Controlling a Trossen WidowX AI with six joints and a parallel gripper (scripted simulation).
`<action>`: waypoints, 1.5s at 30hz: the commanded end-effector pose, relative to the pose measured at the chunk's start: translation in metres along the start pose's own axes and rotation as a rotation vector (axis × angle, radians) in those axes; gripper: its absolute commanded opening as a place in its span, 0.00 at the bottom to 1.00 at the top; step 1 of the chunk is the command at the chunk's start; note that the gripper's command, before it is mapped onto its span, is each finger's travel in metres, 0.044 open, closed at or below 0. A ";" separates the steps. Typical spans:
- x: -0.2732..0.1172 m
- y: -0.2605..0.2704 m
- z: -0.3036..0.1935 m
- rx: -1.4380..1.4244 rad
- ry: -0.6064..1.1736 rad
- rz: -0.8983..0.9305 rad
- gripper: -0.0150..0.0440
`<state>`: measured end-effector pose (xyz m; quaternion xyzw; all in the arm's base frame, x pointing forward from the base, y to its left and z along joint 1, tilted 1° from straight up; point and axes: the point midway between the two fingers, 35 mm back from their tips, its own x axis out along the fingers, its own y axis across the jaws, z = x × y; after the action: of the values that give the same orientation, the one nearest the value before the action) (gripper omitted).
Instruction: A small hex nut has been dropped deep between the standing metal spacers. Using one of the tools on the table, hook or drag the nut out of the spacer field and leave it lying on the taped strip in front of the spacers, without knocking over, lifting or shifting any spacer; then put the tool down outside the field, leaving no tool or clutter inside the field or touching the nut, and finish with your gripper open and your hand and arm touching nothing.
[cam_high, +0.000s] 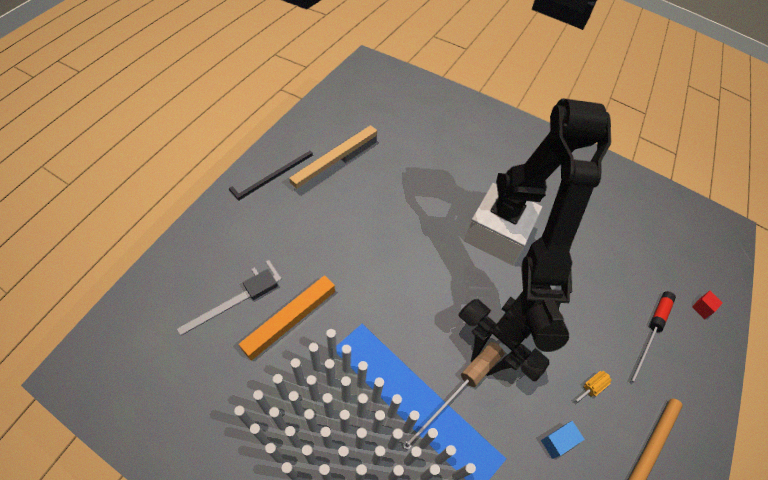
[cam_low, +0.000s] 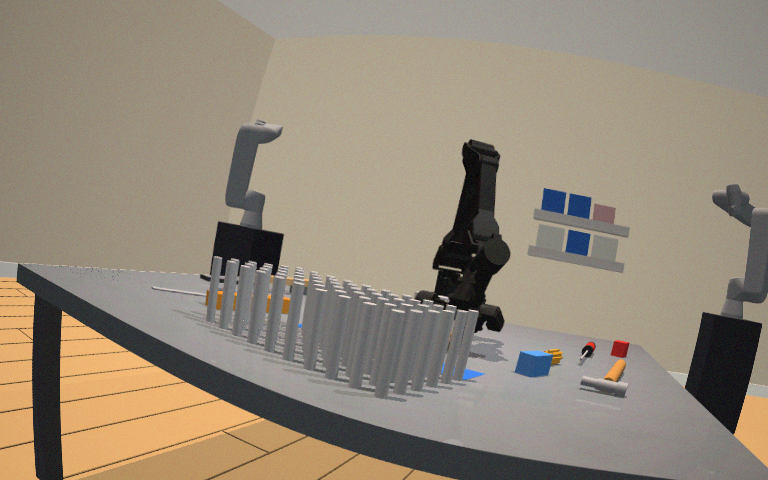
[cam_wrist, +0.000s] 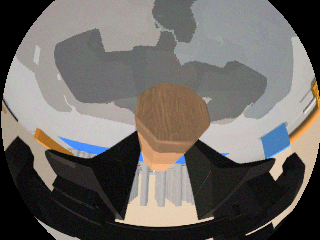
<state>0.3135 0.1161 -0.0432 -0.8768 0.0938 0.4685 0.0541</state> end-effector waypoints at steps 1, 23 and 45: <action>-0.003 0.000 0.003 0.002 0.000 -0.002 0.25; -0.013 0.000 0.020 0.002 -0.001 -0.002 0.25; -0.023 0.000 0.035 0.003 -0.003 -0.002 0.25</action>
<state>0.2764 0.1250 -0.0441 -0.8764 0.0926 0.4694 0.0558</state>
